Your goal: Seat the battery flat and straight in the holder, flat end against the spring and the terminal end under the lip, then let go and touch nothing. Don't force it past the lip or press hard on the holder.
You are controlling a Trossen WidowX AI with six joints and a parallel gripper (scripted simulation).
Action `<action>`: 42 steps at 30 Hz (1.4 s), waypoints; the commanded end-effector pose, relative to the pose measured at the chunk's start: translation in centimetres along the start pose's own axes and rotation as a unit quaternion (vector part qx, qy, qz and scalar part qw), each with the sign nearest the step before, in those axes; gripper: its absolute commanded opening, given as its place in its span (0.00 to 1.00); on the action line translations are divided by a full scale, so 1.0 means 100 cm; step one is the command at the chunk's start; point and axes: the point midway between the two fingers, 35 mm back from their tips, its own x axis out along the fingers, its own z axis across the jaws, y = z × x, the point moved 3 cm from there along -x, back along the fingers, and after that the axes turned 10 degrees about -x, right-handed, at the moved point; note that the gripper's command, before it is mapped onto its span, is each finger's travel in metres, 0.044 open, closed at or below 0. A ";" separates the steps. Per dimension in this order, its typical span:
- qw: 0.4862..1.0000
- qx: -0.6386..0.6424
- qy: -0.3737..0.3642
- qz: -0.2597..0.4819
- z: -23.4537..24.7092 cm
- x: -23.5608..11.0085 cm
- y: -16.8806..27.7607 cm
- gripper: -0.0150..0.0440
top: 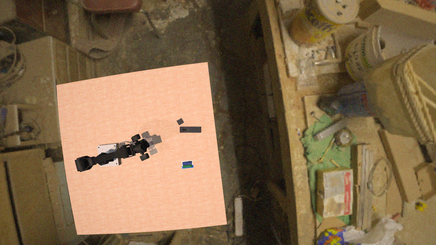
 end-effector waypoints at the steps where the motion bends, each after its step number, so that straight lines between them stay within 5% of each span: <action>1: 1.000 0.003 0.002 -0.023 0.001 0.006 0.004 0.36; 42: 0.990 0.006 0.029 -0.138 0.005 0.025 0.021 0.36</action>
